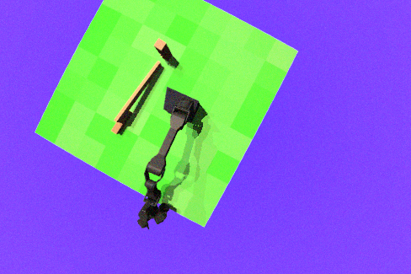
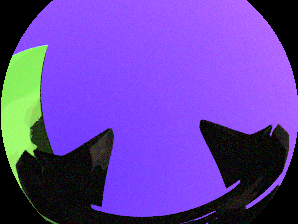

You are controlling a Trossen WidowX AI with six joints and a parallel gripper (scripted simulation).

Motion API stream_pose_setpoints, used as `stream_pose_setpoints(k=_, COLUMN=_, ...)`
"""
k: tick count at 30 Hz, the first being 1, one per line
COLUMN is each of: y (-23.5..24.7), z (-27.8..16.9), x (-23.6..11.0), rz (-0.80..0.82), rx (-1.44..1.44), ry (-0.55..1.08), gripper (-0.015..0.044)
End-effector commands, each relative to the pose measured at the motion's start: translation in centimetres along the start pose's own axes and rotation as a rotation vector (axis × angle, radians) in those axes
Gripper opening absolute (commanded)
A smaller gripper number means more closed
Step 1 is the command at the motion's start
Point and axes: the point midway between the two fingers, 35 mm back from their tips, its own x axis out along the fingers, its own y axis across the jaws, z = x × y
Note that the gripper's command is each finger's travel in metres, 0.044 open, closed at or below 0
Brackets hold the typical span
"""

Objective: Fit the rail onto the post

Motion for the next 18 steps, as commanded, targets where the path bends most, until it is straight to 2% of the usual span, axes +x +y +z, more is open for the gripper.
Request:
stream_pose_setpoints(k=1, y=-1.7, z=-4.5, x=-2.0, rz=0.001, rx=0.050, ry=0.115, gripper=0.0440)
stream_pose_setpoints(k=9, y=-5.4, z=-12.2, x=-7.1, rz=-0.025, rx=0.133, ry=0.325, gripper=0.0440)
stream_pose_setpoints(k=18, y=-8.9, z=-20.3, x=-15.1, rz=-0.066, rx=0.228, ry=0.571, gripper=0.0440)
